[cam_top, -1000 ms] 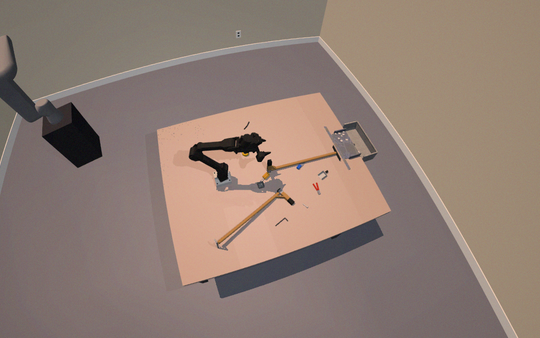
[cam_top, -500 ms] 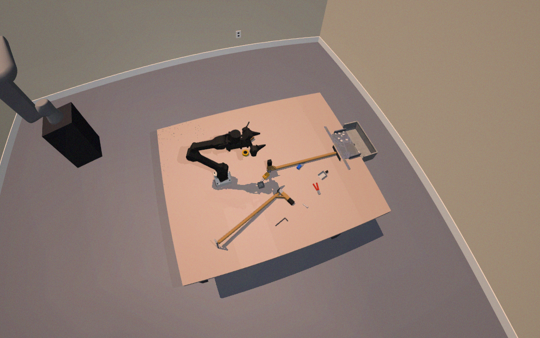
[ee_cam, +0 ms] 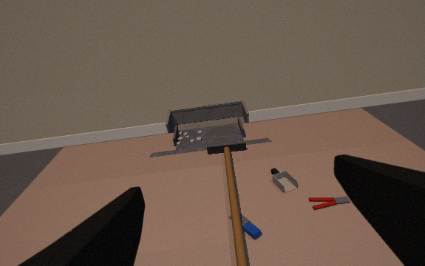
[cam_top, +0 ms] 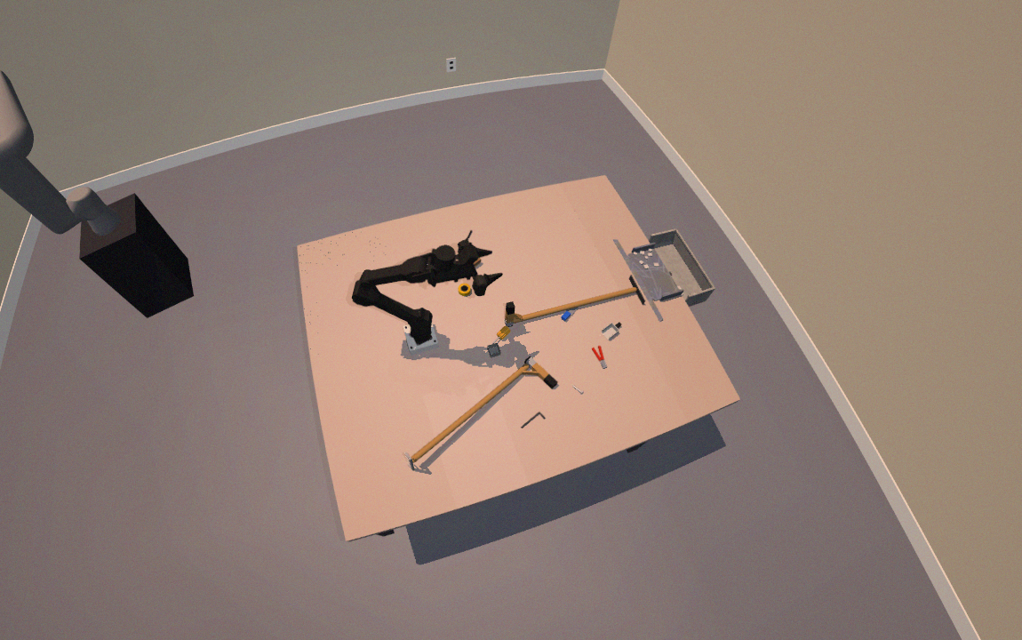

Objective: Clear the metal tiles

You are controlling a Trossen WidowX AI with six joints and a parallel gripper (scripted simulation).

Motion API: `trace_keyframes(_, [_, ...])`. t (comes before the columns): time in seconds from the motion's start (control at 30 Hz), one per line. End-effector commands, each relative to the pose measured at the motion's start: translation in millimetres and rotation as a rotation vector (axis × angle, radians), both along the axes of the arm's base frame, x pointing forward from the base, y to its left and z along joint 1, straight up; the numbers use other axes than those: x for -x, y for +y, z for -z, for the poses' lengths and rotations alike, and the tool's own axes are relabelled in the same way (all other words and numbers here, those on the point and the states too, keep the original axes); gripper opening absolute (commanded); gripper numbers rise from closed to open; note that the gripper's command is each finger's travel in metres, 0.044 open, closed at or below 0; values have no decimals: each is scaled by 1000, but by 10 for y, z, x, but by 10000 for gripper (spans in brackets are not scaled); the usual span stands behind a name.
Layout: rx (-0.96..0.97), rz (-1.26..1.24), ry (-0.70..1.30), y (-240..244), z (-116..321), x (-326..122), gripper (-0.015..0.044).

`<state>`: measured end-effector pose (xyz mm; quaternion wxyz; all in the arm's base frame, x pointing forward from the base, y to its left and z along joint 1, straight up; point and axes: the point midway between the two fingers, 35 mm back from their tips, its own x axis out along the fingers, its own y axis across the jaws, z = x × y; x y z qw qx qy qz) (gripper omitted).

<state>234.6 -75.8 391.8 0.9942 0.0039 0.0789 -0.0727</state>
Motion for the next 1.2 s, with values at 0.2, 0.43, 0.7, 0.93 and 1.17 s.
trace_keyframes(0.2, [-3,0,-3,5,-13,5,440])
trace_keyframes(0.43, [-11,-1,22,-16,72,-52,440])
trace_keyframes(0.7, [-48,-3,163,-96,565,-332,440])
trace_keyframes(0.93, [-79,6,293,-141,1041,-518,440])
trace_keyframes(1.17, [-107,24,428,-166,1539,-634,440])
